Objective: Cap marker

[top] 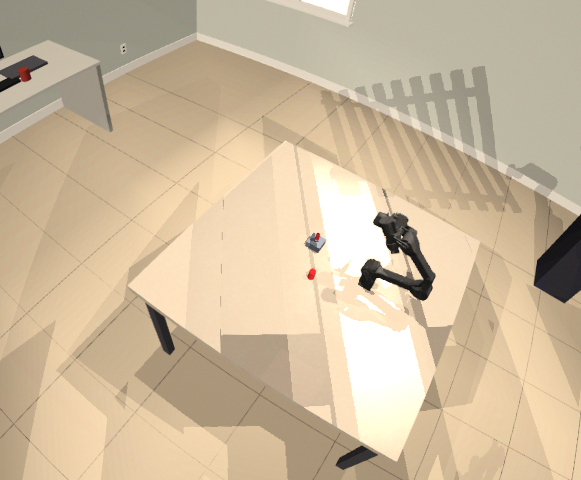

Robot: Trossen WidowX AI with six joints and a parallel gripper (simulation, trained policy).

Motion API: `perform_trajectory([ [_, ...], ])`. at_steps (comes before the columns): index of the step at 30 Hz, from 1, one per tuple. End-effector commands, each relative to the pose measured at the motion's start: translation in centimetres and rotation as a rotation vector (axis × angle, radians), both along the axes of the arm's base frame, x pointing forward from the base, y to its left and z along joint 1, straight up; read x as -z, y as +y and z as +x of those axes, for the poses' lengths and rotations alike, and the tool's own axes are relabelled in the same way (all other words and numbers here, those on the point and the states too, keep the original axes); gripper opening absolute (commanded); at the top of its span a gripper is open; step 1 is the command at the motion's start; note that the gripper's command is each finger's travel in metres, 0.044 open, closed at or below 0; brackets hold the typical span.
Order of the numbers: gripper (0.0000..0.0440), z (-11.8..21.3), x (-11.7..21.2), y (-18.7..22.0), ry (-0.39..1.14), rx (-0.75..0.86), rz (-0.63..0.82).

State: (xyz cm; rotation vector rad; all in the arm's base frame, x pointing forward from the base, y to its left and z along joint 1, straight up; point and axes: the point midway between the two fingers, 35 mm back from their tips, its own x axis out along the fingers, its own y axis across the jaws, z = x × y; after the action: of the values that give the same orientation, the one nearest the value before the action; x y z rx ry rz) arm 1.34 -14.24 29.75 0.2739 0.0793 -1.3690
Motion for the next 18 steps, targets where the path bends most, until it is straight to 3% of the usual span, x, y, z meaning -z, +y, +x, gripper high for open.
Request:
perform_trajectory([
  [1, 0.0374, 0.2, 0.0, 0.0, -0.004, -0.007, 0.005],
  [7, 0.0224, 1.9, 0.1, 0.3, -0.017, -0.059, 0.043],
  [18, 0.0236, 4.7, 0.0, 0.8, -0.030, -0.133, 0.113],
])
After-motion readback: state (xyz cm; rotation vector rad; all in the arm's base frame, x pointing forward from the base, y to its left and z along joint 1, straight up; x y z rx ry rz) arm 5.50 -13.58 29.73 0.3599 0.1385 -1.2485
